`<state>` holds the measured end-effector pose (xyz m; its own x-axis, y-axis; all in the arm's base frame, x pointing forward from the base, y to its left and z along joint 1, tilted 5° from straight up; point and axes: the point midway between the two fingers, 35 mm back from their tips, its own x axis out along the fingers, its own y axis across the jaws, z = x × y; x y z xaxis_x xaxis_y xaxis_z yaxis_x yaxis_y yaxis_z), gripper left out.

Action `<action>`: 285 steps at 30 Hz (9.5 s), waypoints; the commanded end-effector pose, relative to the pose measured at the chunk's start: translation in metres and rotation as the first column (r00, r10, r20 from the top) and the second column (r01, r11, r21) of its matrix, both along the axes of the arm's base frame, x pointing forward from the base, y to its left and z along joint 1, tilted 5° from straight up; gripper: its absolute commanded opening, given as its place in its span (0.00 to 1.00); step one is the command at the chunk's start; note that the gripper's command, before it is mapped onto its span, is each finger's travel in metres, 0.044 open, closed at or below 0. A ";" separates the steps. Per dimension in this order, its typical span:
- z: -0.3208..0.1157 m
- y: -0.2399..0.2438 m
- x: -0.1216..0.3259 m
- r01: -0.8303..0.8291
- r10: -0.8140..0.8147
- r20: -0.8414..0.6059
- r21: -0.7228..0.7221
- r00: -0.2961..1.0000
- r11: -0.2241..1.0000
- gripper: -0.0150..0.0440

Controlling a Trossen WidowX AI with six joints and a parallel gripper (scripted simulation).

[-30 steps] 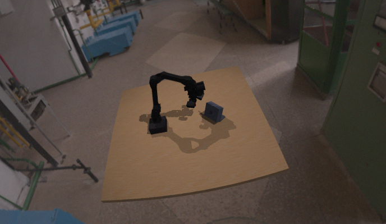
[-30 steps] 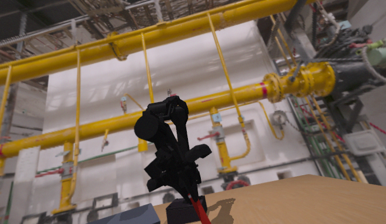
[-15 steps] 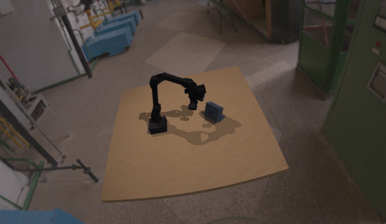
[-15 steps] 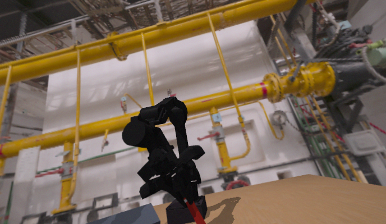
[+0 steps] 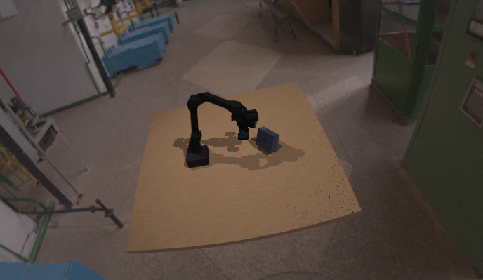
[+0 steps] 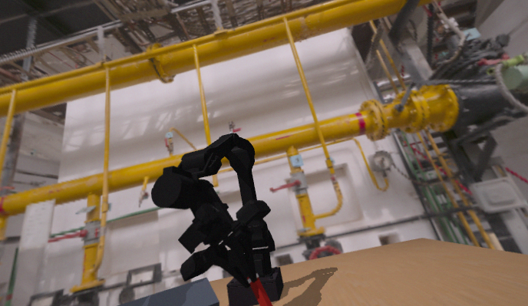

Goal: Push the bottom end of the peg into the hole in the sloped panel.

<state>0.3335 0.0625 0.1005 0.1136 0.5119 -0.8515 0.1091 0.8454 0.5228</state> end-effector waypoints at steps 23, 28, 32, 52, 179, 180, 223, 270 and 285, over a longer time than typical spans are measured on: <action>-0.004 -0.026 0.010 -0.114 0.099 0.170 0.085 0.981 0.990 0.25; -0.005 -0.031 0.011 -0.134 0.113 0.206 0.095 0.972 0.986 0.25; -0.005 -0.035 0.012 -0.150 0.123 0.236 0.102 0.964 0.983 0.25; -0.006 -0.058 0.016 -0.225 0.163 0.391 0.116 0.906 0.967 0.25; 0.002 -0.168 0.021 -0.267 0.379 0.890 -0.313 0.253 0.912 0.25; 0.001 -0.167 0.022 -0.267 0.380 0.890 -0.313 0.253 0.912 0.25; -0.005 -0.151 0.038 -0.267 0.380 0.892 -0.315 0.245 0.911 0.25; -0.014 -0.133 0.058 -0.266 0.378 0.893 -0.314 0.243 0.911 0.25; -0.013 -0.133 0.057 -0.269 0.379 0.894 -0.314 0.238 0.910 0.48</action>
